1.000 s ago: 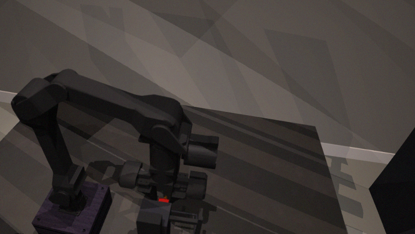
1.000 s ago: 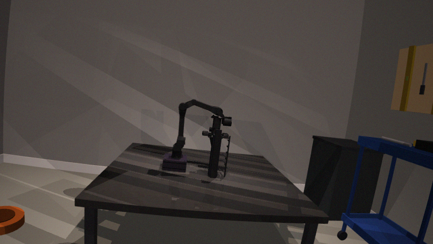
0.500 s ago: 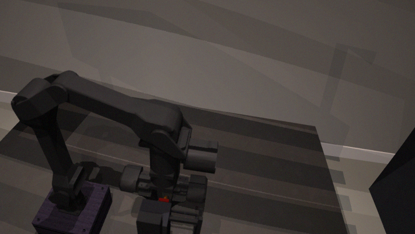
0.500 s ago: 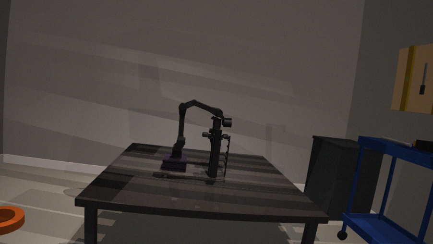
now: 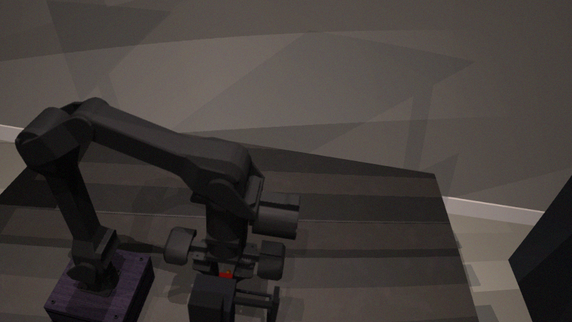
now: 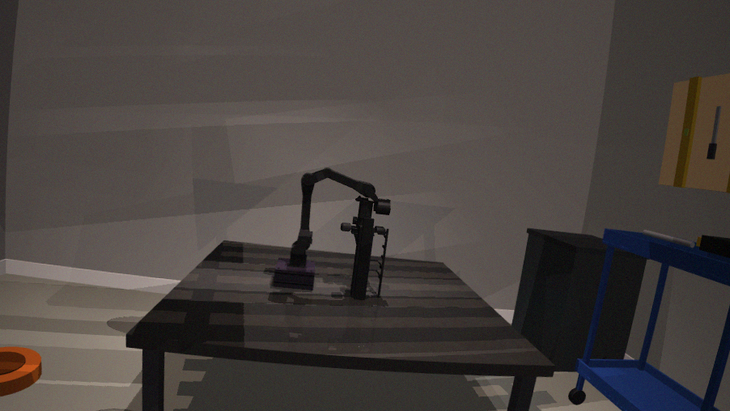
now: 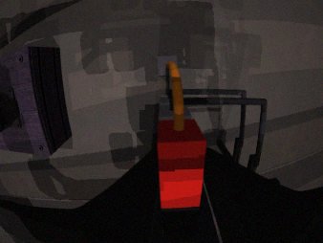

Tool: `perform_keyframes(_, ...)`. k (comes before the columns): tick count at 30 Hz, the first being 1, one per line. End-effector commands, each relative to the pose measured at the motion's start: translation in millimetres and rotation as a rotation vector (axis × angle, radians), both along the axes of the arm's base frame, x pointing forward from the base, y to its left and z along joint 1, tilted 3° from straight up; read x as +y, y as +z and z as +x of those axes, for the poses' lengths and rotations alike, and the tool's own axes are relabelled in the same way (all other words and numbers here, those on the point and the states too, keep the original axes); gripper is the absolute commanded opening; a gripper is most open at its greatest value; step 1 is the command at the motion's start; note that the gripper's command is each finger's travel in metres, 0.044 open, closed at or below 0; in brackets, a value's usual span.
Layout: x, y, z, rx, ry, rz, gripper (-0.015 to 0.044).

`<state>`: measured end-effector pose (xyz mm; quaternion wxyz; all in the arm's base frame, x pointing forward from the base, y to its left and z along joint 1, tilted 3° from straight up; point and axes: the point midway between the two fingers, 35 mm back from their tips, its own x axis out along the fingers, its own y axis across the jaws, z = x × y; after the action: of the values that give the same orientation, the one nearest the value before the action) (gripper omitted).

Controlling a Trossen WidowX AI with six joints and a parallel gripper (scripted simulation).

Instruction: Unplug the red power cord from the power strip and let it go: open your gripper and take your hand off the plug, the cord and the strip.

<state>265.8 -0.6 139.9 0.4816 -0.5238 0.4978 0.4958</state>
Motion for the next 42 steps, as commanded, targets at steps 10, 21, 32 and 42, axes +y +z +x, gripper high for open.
perform_keyframes(10, 8.8, -0.2, 1.5, -0.003, 0.0, 0.001, 0.0)
perform_keyframes(21, 26.8, -0.6, 1.9, -0.002, 0.001, 0.004, 0.0)
perform_keyframes(32, 44.8, -0.2, 0.4, -0.001, 0.002, 0.007, 0.0)
perform_keyframes(42, 39.2, -2.3, -1.5, 0.002, 0.004, 0.007, 0.021)
